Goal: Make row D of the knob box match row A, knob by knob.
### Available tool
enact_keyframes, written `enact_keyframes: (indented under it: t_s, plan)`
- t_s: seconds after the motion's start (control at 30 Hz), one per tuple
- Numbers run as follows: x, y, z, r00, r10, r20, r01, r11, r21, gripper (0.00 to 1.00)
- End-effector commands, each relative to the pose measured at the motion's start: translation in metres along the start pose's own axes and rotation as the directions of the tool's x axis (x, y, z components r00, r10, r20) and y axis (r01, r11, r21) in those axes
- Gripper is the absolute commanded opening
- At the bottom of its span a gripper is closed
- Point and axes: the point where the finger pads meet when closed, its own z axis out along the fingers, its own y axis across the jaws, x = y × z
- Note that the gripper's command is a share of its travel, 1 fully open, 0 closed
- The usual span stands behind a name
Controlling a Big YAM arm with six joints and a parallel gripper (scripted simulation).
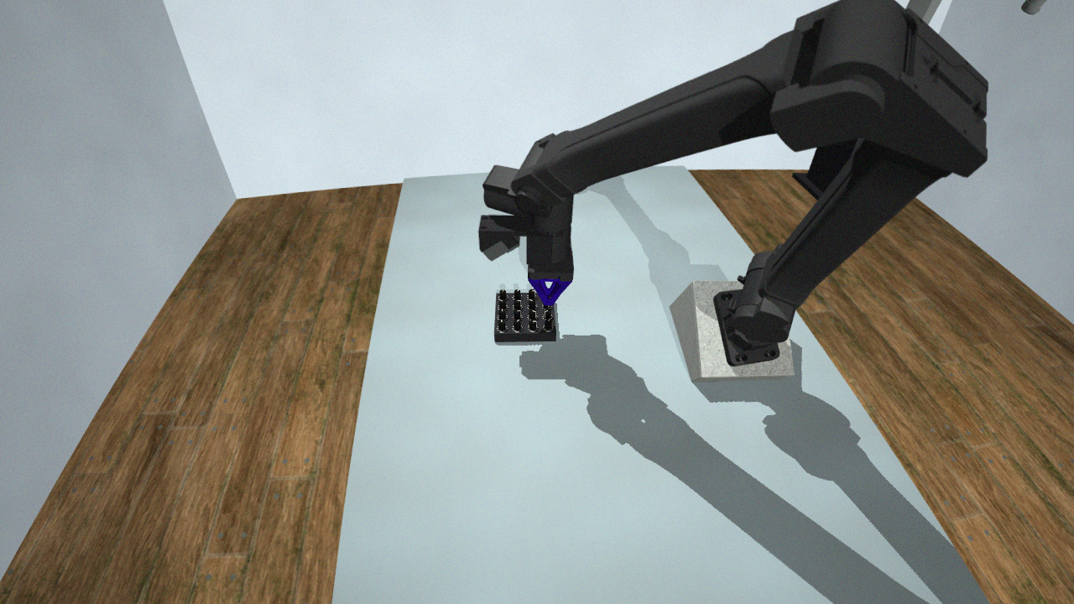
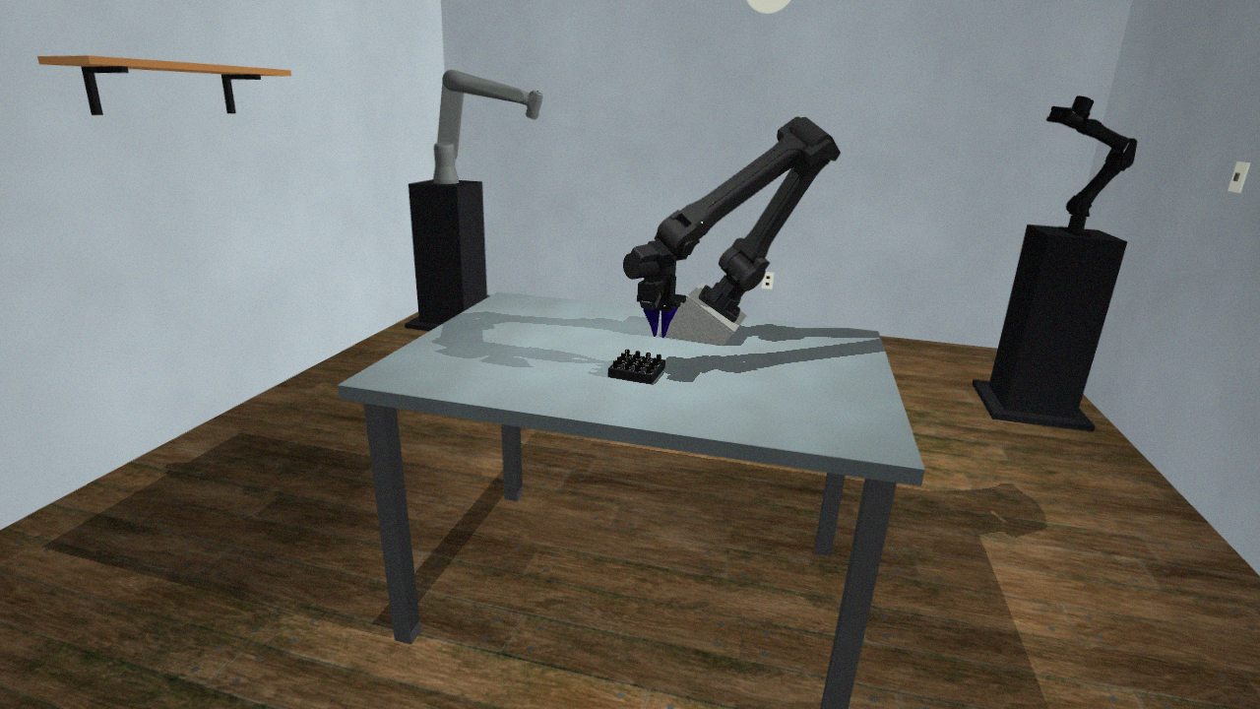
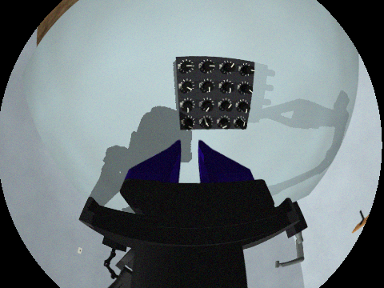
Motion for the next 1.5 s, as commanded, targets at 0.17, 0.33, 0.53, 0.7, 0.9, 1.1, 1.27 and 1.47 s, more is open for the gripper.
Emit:
enact_keyframes:
  t_s: [0.17,0.33,0.53,0.7,0.9,1.1,1.27,1.47]
  plan:
    - [-0.008,0.000,0.009,1.000,-0.002,0.004,0.002,1.000,0.001,0.20]
    - [-0.003,0.001,0.019,1.000,0.003,-0.004,-0.003,1.000,-0.004,0.20]
    - [-0.004,0.001,0.026,1.000,0.002,-0.003,-0.002,1.000,-0.004,0.20]
    - [-0.001,0.002,0.031,1.000,0.004,-0.007,-0.004,1.000,-0.005,0.20]
    - [-0.001,0.002,0.038,1.000,0.004,-0.007,-0.005,1.000,-0.005,0.20]
    - [-0.004,0.002,0.041,1.000,0.002,-0.004,-0.002,1.000,-0.004,0.20]
    - [-0.008,0.001,0.039,1.000,-0.002,0.001,0.002,1.000,-0.002,0.20]
    - [-0.005,0.001,0.040,1.000,0.001,-0.002,-0.001,1.000,-0.003,0.20]
